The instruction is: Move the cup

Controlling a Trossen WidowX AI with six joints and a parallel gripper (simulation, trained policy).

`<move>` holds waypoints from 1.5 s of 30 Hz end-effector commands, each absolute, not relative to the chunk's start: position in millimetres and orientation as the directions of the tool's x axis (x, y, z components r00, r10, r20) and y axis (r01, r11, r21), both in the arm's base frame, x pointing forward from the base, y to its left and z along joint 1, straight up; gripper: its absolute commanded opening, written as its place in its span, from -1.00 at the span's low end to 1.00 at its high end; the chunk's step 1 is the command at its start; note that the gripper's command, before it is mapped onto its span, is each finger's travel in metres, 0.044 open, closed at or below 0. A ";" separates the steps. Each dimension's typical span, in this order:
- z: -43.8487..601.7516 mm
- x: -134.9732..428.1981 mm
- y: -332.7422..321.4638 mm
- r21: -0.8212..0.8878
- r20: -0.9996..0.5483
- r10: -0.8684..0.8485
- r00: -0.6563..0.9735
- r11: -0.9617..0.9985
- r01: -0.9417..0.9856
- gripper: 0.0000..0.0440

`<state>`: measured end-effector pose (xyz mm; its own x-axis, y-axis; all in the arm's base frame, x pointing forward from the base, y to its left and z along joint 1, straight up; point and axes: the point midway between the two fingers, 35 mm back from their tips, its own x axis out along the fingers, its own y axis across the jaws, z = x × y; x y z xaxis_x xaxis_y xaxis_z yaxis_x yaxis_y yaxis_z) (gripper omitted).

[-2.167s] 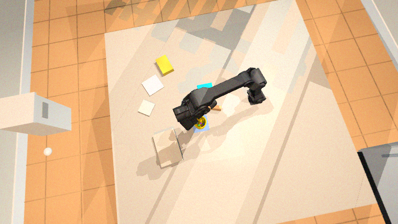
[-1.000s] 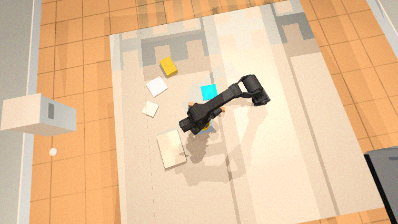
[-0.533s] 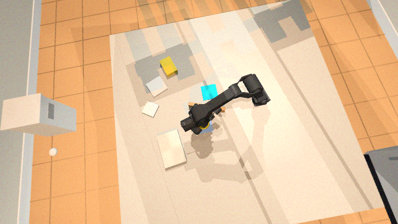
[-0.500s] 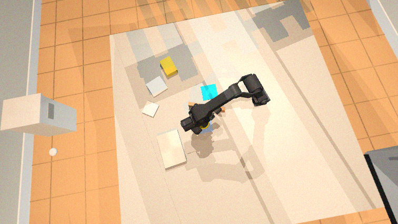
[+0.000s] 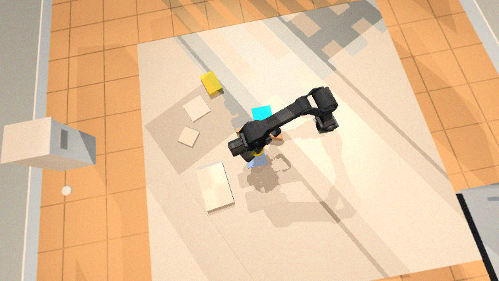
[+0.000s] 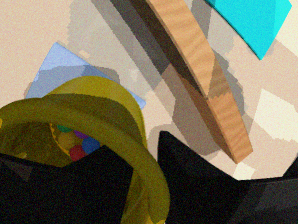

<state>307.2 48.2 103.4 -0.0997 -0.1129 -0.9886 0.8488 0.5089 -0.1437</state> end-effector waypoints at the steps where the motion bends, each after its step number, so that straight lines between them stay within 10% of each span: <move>1: 118.4 305.3 42.3 -0.116 -0.992 -0.099 -0.078 0.479 0.870 -0.94; 45: 149.1 301.1 -74.1 0.100 -0.985 -0.125 0.120 0.156 0.983 -1.00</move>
<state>304.1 -67.7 152.3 0.1172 -0.1181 -0.9861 0.9809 0.1687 0.0964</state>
